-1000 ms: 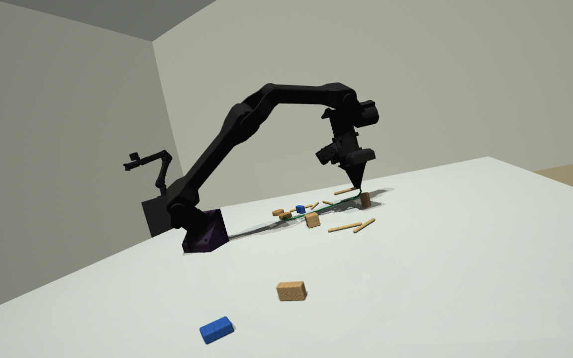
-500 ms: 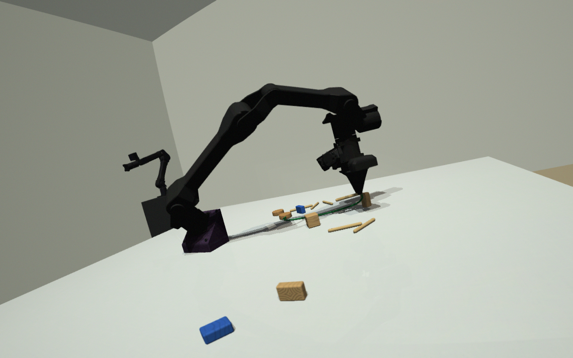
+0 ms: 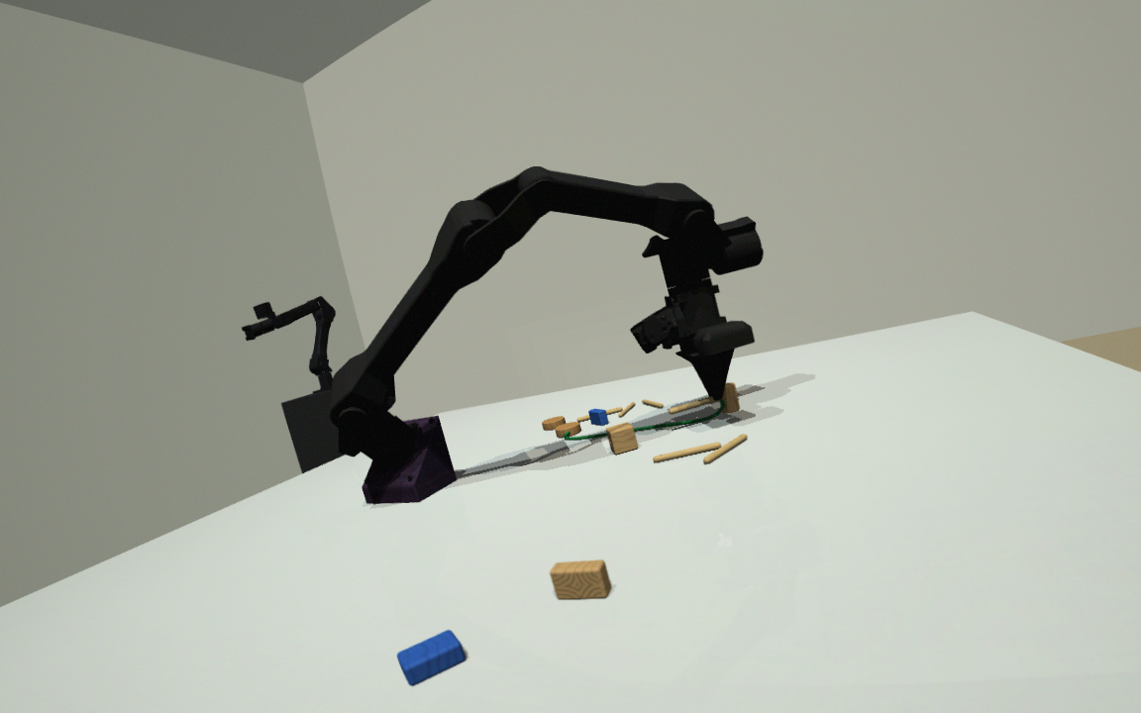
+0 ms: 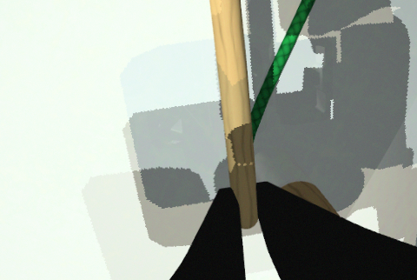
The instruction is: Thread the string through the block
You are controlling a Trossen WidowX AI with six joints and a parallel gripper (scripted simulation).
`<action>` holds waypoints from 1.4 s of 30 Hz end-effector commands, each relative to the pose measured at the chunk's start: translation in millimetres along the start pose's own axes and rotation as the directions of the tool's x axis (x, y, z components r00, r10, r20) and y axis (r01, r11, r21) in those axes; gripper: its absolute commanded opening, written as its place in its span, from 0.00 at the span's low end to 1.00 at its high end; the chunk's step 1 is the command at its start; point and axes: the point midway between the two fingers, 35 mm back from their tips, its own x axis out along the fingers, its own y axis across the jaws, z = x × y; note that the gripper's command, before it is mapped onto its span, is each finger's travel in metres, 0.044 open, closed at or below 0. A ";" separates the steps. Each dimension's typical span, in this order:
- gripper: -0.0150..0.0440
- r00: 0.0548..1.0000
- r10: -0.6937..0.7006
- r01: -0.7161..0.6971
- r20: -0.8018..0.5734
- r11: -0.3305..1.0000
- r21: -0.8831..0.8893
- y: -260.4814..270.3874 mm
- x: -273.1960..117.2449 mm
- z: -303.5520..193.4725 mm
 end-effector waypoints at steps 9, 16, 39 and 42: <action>0.25 1.000 0.007 -0.007 0.003 1.000 -0.005 8.6 10.4 6.6; 0.25 1.000 0.007 -0.007 0.006 1.000 -0.006 10.5 13.9 8.6; 0.25 1.000 0.007 -0.007 0.004 1.000 -0.006 10.8 13.1 32.1; 0.25 1.000 0.007 -0.007 0.004 1.000 -0.007 10.8 13.1 35.7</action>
